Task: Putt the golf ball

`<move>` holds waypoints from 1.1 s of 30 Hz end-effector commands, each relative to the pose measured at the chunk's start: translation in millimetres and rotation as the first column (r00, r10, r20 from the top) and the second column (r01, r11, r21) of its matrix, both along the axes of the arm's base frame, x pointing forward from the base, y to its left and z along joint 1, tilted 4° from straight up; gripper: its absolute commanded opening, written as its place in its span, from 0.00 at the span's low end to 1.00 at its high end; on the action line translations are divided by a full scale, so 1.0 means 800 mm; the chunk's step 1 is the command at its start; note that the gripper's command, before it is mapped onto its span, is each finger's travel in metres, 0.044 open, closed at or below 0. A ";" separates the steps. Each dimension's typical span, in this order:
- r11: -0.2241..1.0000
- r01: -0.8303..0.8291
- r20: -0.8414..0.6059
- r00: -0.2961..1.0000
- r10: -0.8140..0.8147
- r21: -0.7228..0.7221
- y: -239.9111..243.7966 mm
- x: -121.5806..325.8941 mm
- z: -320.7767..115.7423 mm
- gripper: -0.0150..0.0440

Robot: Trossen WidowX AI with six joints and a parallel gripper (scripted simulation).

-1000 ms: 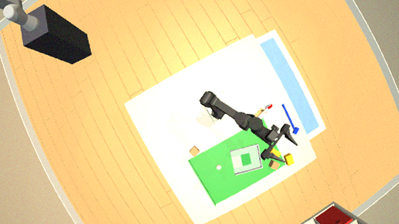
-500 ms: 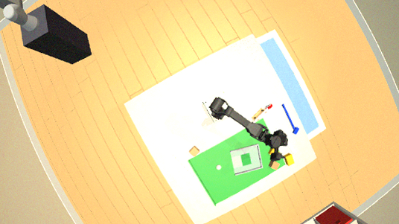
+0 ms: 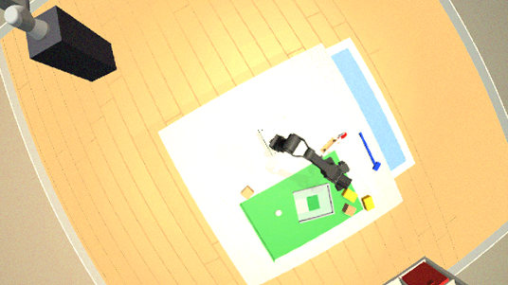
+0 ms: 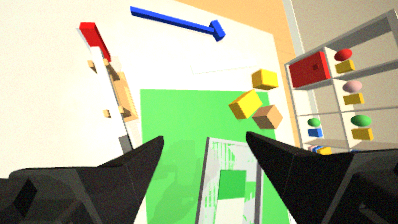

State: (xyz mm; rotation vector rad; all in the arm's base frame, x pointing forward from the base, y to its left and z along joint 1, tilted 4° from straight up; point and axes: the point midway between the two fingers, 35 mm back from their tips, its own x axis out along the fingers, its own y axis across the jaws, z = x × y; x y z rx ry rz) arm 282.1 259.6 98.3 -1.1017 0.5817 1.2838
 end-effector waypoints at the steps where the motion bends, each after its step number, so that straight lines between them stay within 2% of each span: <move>1: 0.977 -0.172 -0.180 0.972 0.148 -0.126 -0.022 -0.048 -0.065 1.00; 4: 0.942 -0.288 -0.308 0.924 0.226 -0.171 -0.042 -0.086 -0.098 1.00; 6: 0.933 -0.314 -0.338 0.909 0.242 -0.177 -0.048 -0.098 -0.104 1.00; 13: 0.933 -0.314 -0.338 0.909 0.242 -0.177 -0.048 -0.098 -0.106 1.00; 27: 0.933 -0.314 -0.339 0.909 0.242 -0.177 -0.048 -0.104 -0.161 1.00; 33: 0.933 -0.314 -0.339 0.909 0.242 -0.177 -0.048 -0.105 -0.164 1.00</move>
